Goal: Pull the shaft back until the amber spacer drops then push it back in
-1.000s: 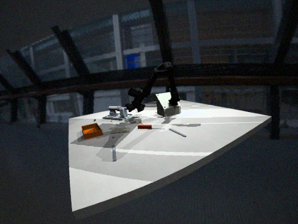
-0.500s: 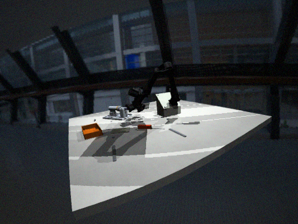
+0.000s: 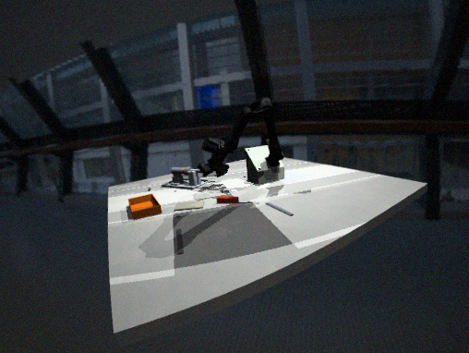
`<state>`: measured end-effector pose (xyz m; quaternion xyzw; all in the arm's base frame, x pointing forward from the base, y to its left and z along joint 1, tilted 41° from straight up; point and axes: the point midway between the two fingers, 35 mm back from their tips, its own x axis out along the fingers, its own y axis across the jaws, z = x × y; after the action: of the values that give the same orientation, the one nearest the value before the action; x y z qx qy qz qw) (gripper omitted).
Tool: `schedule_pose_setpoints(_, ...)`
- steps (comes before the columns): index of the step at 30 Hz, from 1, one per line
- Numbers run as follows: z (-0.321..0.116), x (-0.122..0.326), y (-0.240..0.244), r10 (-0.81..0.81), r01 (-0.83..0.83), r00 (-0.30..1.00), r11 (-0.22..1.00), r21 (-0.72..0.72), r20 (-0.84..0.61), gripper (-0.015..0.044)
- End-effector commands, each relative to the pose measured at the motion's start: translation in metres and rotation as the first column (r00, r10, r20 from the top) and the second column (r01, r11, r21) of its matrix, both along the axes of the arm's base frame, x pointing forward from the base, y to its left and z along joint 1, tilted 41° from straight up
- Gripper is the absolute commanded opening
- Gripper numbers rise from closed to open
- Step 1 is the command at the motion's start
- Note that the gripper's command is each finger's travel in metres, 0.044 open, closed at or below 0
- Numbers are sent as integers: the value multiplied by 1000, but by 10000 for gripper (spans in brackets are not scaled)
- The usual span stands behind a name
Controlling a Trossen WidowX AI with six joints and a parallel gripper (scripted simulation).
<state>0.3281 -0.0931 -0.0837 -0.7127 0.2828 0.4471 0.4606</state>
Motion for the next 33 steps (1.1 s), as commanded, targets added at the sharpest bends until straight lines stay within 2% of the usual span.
schedule_pose_setpoints(1,0,-1,0,-3,3,1000,1000,1,-1,0)
schedule_pose_setpoints(33,2,-3,3,-3,3,1000,1000,1,-2,0)
